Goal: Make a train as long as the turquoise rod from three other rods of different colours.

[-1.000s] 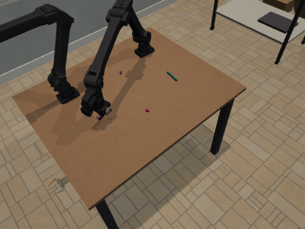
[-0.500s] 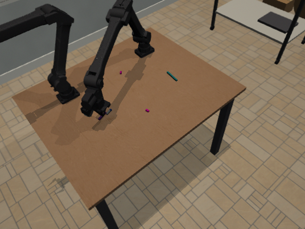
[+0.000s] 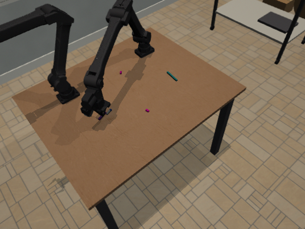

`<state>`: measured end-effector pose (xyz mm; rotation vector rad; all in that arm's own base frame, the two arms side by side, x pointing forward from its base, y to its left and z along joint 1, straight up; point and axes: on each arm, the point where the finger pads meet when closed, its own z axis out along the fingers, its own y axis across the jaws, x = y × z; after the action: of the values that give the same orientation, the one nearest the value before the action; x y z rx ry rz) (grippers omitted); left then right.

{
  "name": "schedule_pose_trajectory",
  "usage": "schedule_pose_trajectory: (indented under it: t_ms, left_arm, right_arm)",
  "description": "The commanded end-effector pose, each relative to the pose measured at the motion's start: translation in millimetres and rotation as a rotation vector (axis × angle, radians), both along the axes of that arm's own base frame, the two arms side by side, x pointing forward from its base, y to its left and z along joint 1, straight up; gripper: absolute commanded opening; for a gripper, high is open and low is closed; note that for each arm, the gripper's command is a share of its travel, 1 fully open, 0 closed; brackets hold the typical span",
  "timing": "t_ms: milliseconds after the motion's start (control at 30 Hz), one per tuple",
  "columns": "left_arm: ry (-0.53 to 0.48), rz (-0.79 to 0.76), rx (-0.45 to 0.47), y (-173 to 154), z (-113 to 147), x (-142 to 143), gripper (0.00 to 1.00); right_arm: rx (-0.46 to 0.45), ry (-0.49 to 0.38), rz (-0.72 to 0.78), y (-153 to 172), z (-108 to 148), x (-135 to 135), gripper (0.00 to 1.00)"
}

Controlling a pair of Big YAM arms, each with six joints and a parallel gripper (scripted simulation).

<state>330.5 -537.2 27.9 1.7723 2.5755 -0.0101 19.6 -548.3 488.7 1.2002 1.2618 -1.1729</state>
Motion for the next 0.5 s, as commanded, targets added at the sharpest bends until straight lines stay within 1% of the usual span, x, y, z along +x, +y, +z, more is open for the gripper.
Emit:
schedule_pose_trajectory:
  t_ms: [0, 467]
  left_arm:
    - [0.014, 0.005, 0.021, 1.1, -19.9, -3.0, 0.04]
    - [0.013, 0.011, 0.021, 2.4, -19.9, -1.4, 0.04]
  right_arm:
    - [-0.035, -0.013, -0.019, 3.5, 11.8, -9.2, 1.00]
    - [-0.035, -0.013, -0.019, 3.5, 11.8, -9.2, 1.00]
